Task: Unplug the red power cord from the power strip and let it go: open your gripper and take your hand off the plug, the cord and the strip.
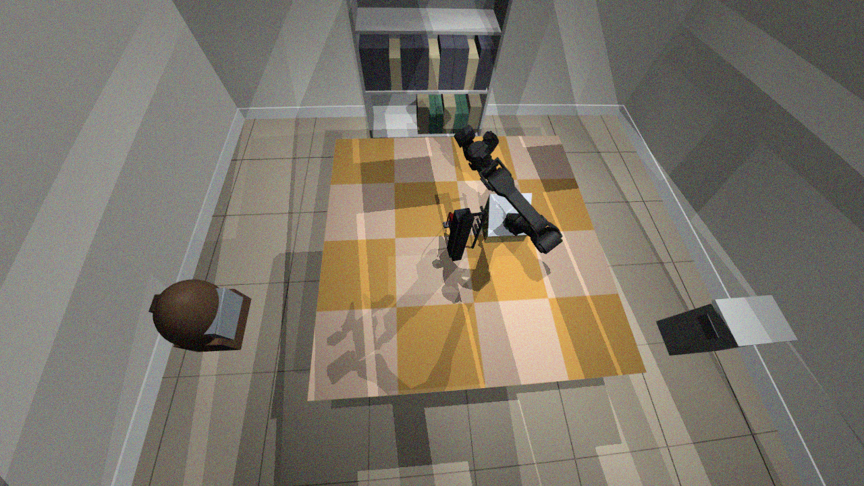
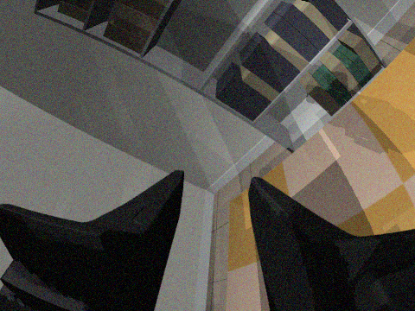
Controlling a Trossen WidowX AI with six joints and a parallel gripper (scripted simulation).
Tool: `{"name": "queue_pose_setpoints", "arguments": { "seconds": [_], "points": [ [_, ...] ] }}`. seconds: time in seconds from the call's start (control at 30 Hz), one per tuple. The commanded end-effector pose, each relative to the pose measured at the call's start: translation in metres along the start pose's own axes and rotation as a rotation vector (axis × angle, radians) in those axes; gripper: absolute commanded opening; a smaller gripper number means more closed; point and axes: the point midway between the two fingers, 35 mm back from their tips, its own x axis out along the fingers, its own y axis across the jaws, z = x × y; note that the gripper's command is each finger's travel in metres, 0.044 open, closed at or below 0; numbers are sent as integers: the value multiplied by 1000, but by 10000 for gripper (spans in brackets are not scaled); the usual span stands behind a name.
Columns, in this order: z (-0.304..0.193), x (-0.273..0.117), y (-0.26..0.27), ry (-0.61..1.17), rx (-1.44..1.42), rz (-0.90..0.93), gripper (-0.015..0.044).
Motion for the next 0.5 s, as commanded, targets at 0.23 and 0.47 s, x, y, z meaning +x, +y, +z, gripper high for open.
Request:
{"name": "queue_pose_setpoints", "arguments": {
  "seconds": [0.23, 0.47],
  "points": [
    [-108, 15, -134, 590, -573, -573, 160],
    [-159, -27, -204, 1088, -746, -855, 160]
  ]
}}
